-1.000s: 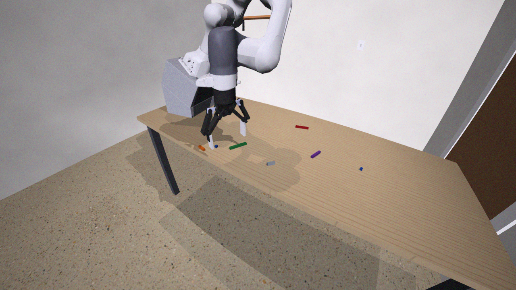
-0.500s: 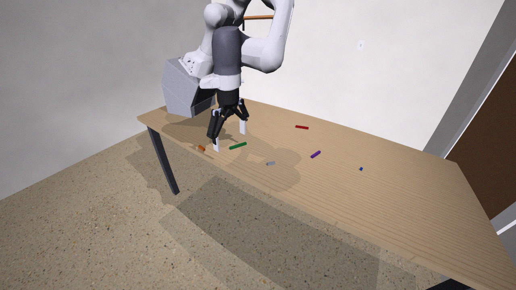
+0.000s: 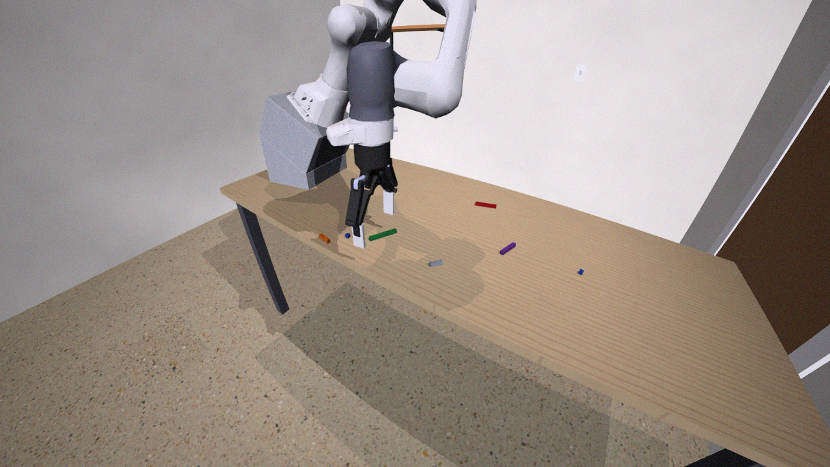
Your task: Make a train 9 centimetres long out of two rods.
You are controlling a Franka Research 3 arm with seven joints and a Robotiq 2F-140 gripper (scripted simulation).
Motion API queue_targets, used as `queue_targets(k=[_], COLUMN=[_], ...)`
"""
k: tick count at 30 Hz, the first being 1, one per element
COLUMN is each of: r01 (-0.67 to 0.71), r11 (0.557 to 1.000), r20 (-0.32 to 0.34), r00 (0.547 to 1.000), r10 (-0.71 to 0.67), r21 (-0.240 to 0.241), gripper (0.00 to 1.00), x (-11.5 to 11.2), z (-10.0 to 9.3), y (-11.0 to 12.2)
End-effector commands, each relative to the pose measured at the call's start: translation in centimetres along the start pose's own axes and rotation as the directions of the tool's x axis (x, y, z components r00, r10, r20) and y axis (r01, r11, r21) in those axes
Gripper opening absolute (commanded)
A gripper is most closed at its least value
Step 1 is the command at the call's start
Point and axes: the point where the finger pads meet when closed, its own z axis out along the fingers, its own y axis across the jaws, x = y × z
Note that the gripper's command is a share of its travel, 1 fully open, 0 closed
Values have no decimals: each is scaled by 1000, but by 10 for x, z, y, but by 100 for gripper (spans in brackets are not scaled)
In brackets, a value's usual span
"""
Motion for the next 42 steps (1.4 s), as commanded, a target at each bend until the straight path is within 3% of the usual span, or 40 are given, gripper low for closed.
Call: queue_targets(k=[1, 14, 29, 31, 32, 42], r01=[166, 349, 600, 600, 636, 759], r11=[986, 937, 800, 800, 771, 650], r20=[16, 14, 6, 6, 5, -2], r00=[986, 937, 800, 800, 771, 651], r10=[-166, -349, -600, -600, -637, -759], r21=[12, 18, 27, 27, 28, 33], gripper=[100, 100, 100, 100, 100, 100], x=[-3, -13, -27, -27, -30, -39], z=[-1, -2, -4, -4, -5, -6], y=[-2, -1, 1, 1, 1, 2])
